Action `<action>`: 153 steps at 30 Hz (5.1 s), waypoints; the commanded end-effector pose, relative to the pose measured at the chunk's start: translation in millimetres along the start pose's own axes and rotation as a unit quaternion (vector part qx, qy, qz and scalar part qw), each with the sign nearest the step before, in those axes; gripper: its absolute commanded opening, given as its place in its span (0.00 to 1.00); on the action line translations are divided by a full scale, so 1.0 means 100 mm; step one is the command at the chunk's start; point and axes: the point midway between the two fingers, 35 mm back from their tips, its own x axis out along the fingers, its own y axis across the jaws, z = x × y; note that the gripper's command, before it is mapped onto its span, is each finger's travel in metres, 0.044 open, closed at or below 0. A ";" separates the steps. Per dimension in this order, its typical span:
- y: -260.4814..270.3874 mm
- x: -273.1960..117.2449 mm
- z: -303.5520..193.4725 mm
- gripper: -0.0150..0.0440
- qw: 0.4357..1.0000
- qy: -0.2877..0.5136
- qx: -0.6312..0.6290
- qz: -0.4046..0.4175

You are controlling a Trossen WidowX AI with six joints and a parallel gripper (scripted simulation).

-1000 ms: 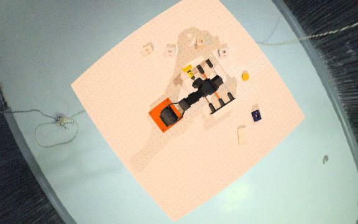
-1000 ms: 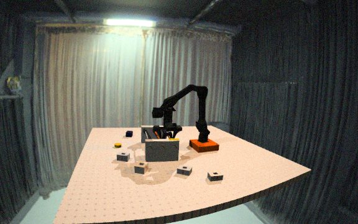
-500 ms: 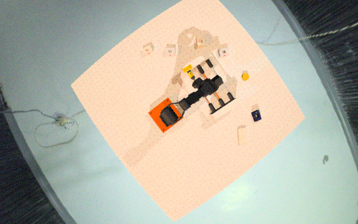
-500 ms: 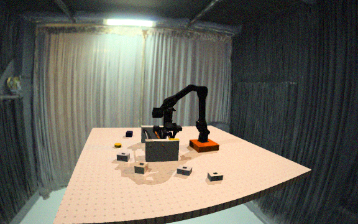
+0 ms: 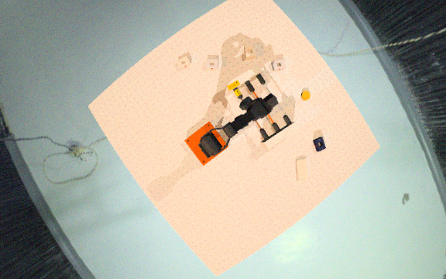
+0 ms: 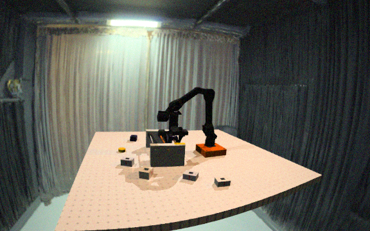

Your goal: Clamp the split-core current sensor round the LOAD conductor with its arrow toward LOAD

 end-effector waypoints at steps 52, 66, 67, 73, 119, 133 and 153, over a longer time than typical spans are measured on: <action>0.00 -0.10 0.00 0.25 1.000 -0.001 -0.001 -0.002; 0.02 -0.12 0.00 0.25 1.000 -0.001 0.000 0.002; 0.02 -0.12 0.00 0.25 1.000 -0.001 0.000 0.002; 0.02 -0.12 0.00 0.30 1.000 -0.001 0.000 0.002; 0.03 -0.13 0.00 0.25 1.000 -0.001 -0.001 0.002; 0.01 -0.13 0.00 0.25 1.000 -0.001 -0.001 0.002; 0.01 -0.12 0.00 0.34 1.000 -0.001 -0.001 0.002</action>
